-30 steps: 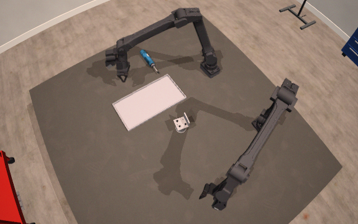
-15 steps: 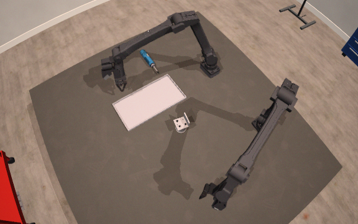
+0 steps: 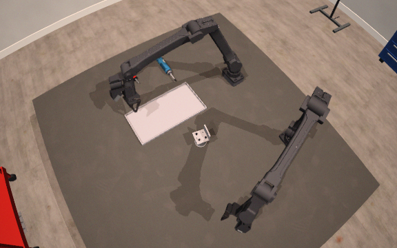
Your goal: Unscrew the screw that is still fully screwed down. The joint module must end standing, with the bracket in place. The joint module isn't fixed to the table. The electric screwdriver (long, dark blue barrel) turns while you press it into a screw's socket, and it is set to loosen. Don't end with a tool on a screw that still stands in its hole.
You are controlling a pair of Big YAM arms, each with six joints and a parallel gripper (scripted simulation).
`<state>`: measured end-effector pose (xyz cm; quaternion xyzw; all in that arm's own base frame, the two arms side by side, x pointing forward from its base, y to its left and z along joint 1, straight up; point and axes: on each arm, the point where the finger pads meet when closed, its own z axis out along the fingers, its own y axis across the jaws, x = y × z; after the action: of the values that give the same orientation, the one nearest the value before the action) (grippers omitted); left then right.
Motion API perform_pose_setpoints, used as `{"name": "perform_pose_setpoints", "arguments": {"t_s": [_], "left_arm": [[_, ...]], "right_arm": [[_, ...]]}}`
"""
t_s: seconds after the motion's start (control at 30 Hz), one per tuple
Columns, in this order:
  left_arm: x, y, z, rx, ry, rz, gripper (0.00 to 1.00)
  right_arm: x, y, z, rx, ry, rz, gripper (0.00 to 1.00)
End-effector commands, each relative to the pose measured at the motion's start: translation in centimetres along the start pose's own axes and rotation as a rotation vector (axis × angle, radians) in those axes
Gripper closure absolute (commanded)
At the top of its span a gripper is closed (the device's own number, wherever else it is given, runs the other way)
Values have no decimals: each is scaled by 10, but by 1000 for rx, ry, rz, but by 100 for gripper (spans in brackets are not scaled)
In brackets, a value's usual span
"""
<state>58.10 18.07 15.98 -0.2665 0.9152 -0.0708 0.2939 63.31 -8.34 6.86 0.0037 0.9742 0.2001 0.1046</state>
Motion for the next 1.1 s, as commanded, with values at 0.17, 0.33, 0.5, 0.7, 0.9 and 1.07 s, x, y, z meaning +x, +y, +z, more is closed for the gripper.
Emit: {"name": "perform_pose_setpoints", "arguments": {"t_s": [0.17, 0.33, 0.5, 0.7, 0.9, 1.07], "left_arm": [[-20, -6, -11, 10, -41, -6, 14], [-20, -6, -11, 10, -41, -6, 14], [-20, -6, -11, 10, -41, -6, 14], [-20, -6, -11, 10, -41, -6, 14], [-20, -6, -11, 10, -41, -6, 14], [-20, -6, -11, 10, -41, -6, 14]], "right_arm": [[-35, 47, 19, -39, 10, -214, 35], [-44, 78, 34, -82, 9, -329, 35], [-55, 115, 52, -133, 9, -473, 35], [-61, 138, 63, -162, 9, -560, 35], [-64, 170, 77, -208, 1, -673, 35], [-67, 210, 94, -264, -7, -814, 35]]}}
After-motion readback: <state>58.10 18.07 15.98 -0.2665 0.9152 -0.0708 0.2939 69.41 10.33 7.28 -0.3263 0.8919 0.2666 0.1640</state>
